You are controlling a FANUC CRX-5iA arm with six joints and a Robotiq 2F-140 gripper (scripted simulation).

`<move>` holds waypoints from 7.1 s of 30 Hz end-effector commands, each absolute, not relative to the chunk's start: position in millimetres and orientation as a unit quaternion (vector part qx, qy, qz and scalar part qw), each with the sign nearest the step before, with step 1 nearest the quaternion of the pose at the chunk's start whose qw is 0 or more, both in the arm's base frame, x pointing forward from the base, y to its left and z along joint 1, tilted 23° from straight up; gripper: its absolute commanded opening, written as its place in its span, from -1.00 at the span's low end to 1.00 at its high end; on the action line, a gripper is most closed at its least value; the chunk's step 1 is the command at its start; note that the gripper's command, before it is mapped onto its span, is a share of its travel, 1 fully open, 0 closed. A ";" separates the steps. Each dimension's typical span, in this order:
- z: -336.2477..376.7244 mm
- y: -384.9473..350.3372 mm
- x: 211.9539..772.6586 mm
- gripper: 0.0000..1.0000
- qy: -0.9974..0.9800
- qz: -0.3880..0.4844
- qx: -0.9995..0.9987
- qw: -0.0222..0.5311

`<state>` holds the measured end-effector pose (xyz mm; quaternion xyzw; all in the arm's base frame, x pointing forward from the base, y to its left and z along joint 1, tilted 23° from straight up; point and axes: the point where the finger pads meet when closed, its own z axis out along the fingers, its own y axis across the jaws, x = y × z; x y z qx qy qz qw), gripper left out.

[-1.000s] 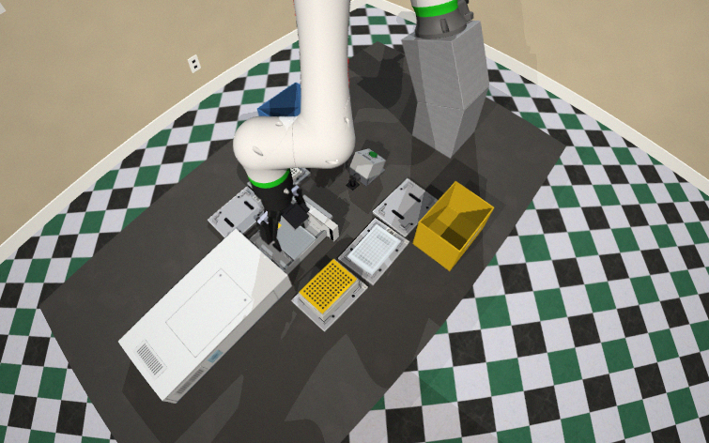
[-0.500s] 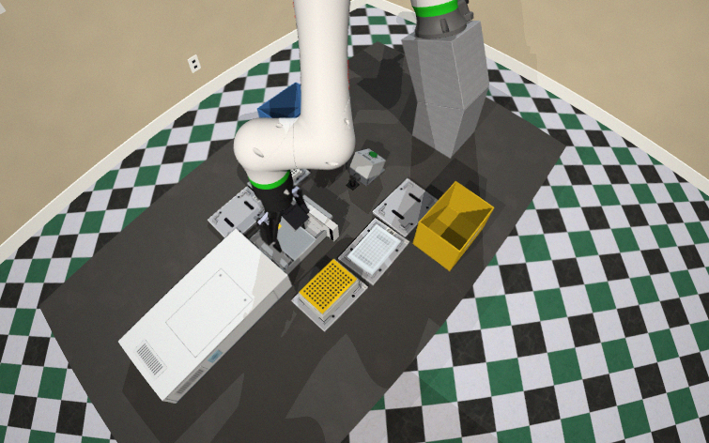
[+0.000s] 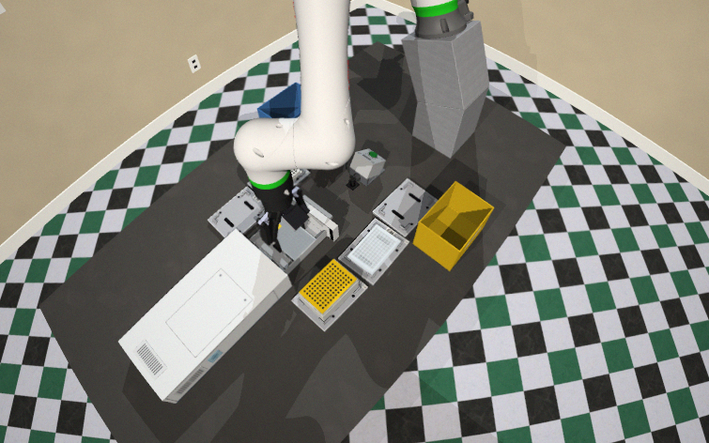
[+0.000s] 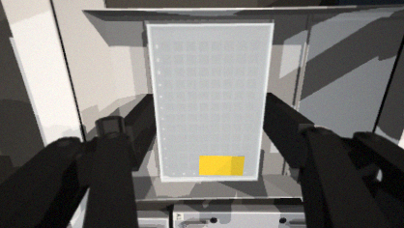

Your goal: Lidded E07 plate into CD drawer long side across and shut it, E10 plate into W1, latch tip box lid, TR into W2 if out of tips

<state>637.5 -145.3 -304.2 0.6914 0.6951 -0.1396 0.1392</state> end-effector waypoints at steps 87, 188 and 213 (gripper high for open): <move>-283.8 -136.6 638.5 0.29 0.695 -0.139 0.691 0.140; -193.5 -98.7 614.8 0.24 0.695 -0.139 0.691 0.140; -214.6 -108.0 525.6 -0.80 0.695 -0.139 0.691 0.140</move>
